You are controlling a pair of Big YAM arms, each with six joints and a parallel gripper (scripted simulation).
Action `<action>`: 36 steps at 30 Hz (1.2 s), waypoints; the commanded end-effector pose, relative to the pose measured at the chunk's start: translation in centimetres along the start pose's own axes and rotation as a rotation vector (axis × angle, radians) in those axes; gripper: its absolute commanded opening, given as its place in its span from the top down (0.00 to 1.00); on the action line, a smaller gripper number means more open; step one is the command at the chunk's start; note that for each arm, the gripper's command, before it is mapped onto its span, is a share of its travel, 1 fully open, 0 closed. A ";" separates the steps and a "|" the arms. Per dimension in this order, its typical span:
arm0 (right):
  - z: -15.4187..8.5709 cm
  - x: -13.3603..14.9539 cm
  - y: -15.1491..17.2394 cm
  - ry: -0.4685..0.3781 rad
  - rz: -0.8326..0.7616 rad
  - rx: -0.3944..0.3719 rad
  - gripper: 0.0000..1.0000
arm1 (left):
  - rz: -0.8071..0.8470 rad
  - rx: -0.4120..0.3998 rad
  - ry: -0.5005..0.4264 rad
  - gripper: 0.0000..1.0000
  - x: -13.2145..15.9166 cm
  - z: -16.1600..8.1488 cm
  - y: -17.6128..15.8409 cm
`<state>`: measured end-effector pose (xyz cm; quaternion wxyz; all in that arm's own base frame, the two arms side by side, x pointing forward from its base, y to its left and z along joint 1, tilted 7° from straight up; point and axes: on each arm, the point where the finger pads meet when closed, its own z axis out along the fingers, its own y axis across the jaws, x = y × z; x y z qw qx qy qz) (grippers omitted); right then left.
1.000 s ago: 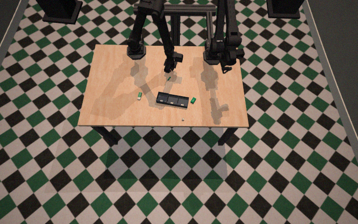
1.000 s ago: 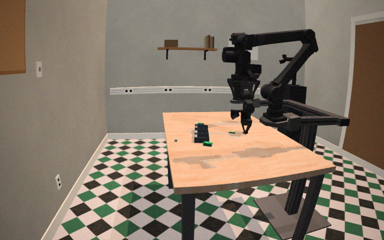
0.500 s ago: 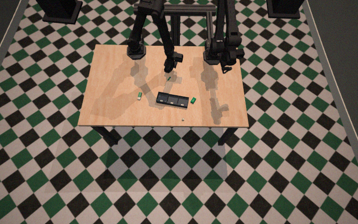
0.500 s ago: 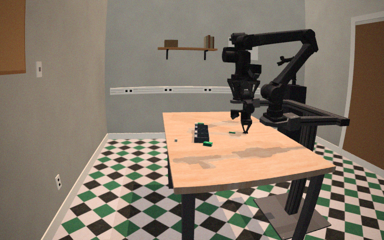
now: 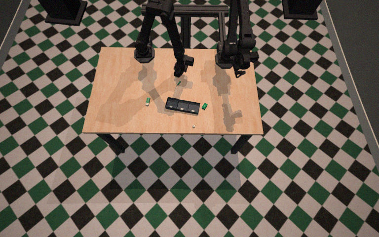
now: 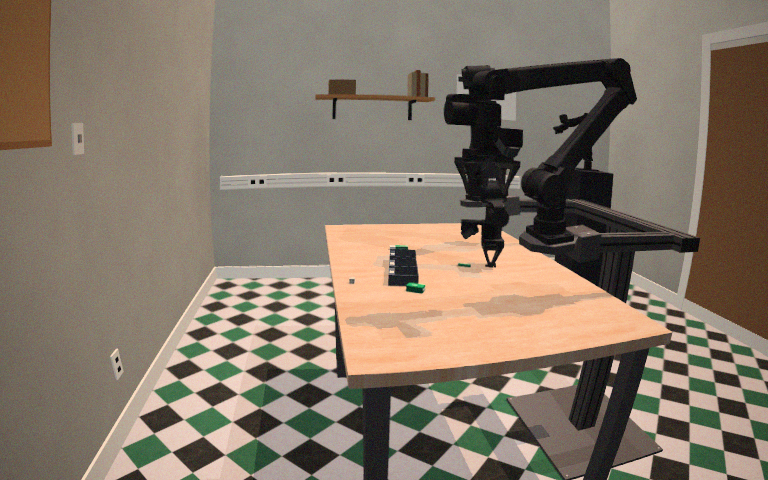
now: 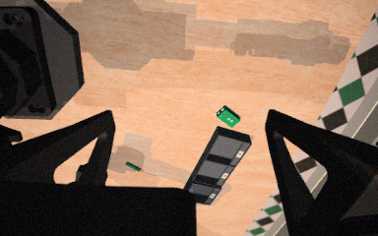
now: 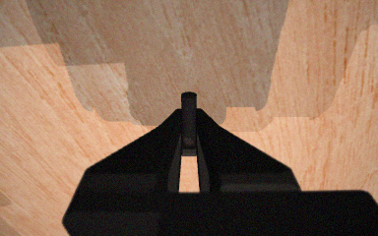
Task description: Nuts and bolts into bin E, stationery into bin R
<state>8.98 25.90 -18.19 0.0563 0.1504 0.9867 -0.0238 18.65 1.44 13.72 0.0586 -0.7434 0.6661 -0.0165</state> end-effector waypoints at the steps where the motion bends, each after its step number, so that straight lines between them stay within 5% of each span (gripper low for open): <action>1: -0.2 -0.1 0.5 -0.001 0.002 -0.011 0.90 | -0.016 0.003 0.002 0.00 -0.1 -0.2 0.2; 7: -0.2 -0.1 0.5 -0.001 0.002 -0.011 0.90 | -0.016 0.003 0.002 0.00 -0.1 -0.2 0.2; 27: -6.7 0.2 0.5 -0.002 0.001 -0.015 0.90 | -0.016 0.003 0.002 0.00 -0.1 -0.2 0.2; 36: -5.8 0.1 -0.3 -0.004 -0.004 0.011 0.90 | -0.016 0.003 0.002 0.00 -0.1 -0.2 0.2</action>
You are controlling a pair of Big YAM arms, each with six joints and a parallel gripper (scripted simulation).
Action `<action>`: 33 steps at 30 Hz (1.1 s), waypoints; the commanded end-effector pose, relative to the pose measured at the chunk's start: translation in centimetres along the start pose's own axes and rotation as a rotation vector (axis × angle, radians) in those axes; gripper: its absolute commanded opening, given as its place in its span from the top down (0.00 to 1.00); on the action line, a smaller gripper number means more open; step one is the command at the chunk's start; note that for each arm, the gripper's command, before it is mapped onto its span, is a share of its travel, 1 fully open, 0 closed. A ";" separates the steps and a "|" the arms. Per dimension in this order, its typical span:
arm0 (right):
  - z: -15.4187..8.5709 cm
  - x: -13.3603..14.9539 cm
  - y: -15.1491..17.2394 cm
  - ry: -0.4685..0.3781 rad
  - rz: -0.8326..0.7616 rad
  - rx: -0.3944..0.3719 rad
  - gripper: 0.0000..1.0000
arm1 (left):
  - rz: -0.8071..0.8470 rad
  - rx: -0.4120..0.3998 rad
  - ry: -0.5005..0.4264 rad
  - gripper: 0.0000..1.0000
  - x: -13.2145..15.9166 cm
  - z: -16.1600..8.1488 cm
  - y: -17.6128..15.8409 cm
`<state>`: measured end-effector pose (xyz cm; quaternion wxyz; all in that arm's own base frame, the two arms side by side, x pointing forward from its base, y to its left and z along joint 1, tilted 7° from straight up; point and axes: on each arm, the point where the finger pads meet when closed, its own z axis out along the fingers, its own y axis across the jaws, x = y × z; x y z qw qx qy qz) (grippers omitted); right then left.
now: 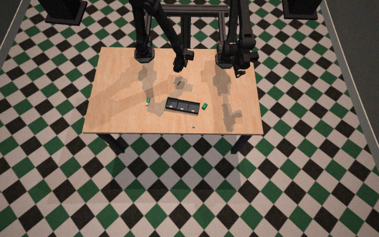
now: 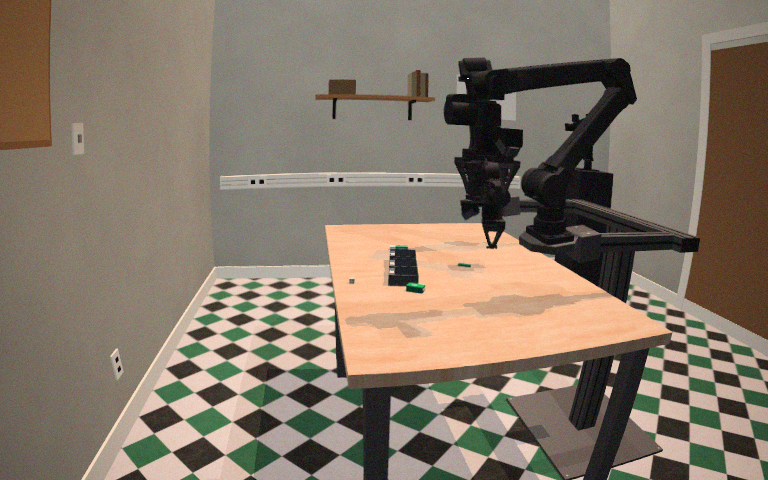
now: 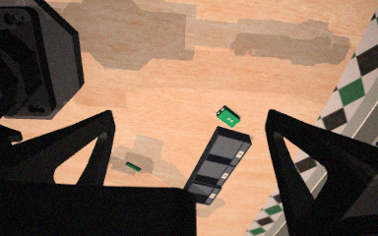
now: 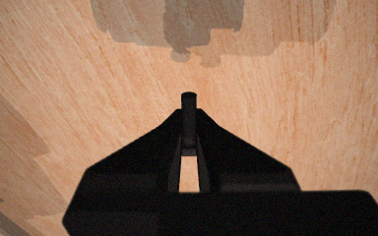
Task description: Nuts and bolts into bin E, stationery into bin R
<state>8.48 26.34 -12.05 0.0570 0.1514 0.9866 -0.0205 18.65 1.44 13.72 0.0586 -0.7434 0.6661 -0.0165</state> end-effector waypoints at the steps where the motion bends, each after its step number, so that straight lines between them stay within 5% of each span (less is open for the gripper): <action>1: 0.3 0.3 -0.3 -0.003 -0.006 0.016 0.90 | -0.016 0.003 0.002 0.00 -0.1 -0.2 0.2; 33: 0.4 0.4 -0.3 -0.003 -0.005 0.007 0.90 | -0.016 0.003 0.002 0.00 -0.1 -0.2 0.2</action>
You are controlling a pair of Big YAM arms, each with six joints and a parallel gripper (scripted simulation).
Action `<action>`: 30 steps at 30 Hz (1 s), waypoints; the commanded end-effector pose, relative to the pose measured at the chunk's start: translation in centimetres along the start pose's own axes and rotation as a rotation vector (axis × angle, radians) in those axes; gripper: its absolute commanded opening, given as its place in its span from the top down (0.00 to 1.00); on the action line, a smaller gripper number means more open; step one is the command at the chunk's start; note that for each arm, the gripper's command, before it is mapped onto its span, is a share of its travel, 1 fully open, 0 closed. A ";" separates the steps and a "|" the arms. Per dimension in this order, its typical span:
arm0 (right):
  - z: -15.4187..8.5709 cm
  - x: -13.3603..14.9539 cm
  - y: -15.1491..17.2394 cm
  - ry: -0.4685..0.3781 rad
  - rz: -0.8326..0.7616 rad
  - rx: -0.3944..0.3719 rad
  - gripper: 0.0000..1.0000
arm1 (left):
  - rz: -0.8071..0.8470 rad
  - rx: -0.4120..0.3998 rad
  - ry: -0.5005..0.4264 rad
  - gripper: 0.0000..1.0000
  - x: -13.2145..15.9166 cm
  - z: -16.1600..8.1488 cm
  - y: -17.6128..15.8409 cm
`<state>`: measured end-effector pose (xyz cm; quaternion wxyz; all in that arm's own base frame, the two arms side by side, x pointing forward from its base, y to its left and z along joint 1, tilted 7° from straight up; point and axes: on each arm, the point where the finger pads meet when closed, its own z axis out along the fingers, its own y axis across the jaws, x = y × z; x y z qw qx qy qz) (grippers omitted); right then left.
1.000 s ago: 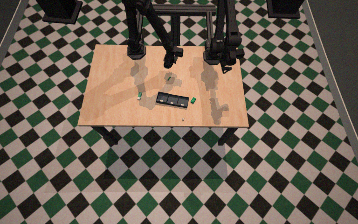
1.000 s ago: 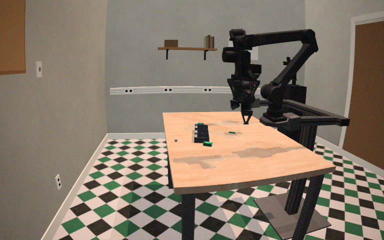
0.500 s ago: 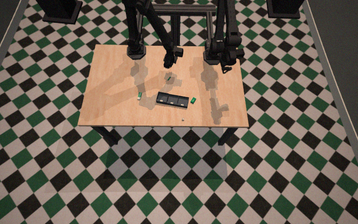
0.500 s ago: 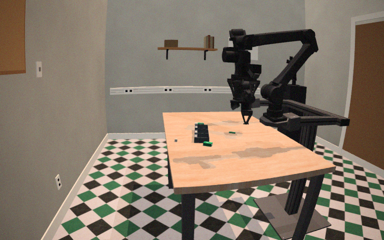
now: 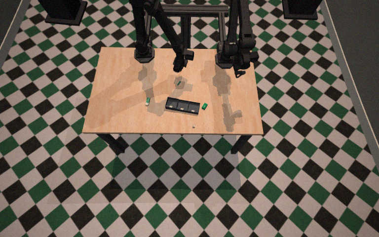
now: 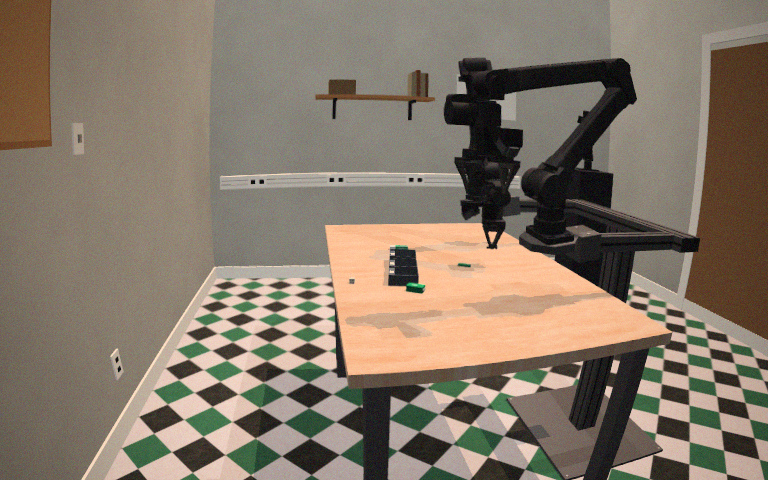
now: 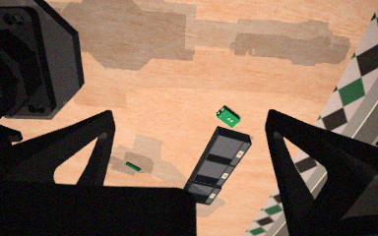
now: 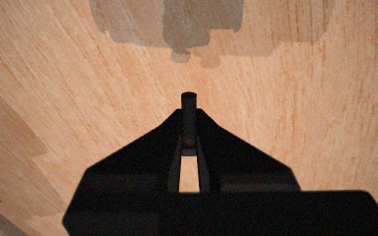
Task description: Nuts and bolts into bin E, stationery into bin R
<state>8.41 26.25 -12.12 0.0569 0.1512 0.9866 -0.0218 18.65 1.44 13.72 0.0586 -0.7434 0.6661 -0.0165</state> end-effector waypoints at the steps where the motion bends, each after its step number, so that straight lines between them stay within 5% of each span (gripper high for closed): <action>1: 0.4 0.4 -0.2 -0.002 -0.005 0.004 0.90 | -0.016 0.003 0.002 0.00 -0.1 -0.2 0.2; 26: -0.3 0.3 -0.1 -0.002 -0.004 -0.003 0.90 | -0.016 0.003 0.002 0.00 -0.1 -0.2 0.2; 30: -0.5 -2.8 0.4 -0.004 0.002 -0.011 0.90 | -0.016 0.003 0.002 0.00 -0.1 -0.2 0.2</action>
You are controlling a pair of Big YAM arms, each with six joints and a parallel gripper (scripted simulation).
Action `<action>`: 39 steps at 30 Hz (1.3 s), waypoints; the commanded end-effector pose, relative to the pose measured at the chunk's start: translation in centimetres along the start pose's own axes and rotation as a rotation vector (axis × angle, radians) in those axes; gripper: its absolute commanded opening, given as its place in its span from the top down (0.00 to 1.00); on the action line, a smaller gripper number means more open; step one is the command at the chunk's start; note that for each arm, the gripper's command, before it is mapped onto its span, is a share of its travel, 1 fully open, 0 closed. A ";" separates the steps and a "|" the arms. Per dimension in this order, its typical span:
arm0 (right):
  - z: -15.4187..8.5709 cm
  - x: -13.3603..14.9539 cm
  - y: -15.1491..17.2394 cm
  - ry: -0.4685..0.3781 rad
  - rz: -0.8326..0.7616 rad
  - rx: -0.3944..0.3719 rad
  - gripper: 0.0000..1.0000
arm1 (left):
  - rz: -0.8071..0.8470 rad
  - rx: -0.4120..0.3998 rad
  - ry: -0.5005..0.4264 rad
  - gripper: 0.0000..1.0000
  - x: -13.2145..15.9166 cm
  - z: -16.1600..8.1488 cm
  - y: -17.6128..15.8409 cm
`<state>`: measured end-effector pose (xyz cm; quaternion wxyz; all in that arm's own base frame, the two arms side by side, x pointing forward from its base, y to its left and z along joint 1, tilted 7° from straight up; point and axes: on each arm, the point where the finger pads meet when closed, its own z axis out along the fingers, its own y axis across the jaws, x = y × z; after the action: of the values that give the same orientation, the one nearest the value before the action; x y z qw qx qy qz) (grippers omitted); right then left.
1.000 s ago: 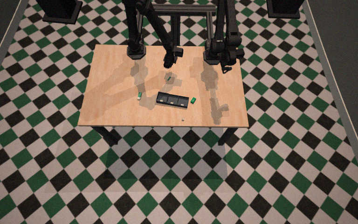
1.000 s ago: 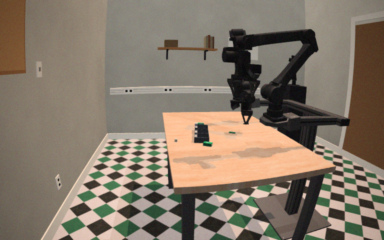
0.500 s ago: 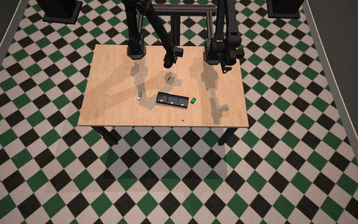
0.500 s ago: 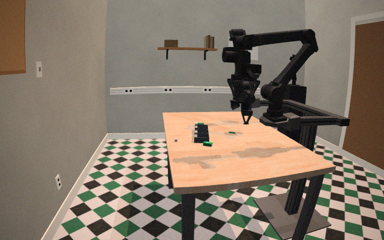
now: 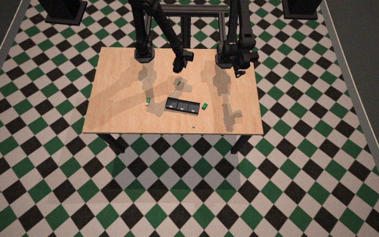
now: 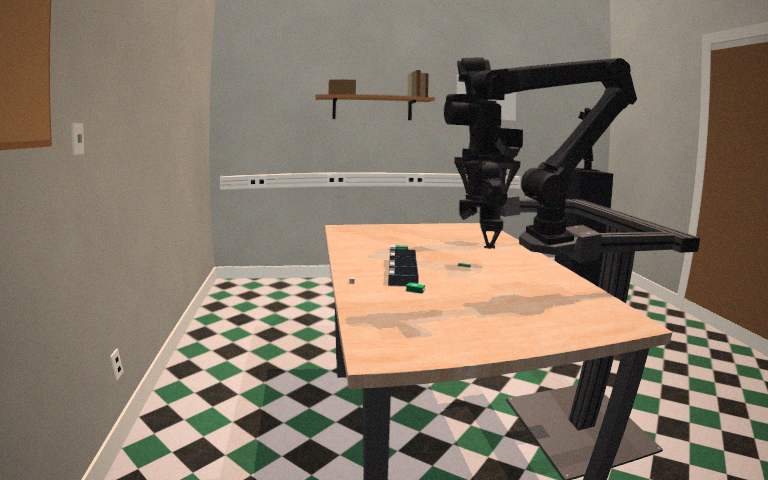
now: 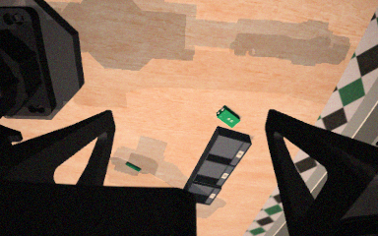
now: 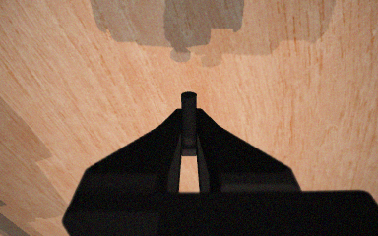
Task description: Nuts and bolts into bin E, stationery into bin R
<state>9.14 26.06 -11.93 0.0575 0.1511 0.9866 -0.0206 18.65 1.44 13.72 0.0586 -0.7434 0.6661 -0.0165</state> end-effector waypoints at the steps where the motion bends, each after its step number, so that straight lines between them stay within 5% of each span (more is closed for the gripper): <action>1: -0.5 -2.6 0.6 -0.003 0.002 -0.011 0.90 | -0.016 0.003 0.002 0.00 -0.1 -0.2 0.2; 33: 0.1 -19.9 1.5 0.000 0.001 0.000 0.90 | -0.016 0.003 0.002 0.00 -0.1 -0.2 0.2; 39: 0.1 -22.3 1.6 -0.004 -0.176 -0.002 0.90 | -0.016 0.003 0.002 0.00 -0.1 -0.2 0.2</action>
<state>29.38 20.96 -9.25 0.0661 0.1283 0.9894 -0.0184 18.65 1.44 13.72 0.0586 -0.7434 0.6661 -0.0165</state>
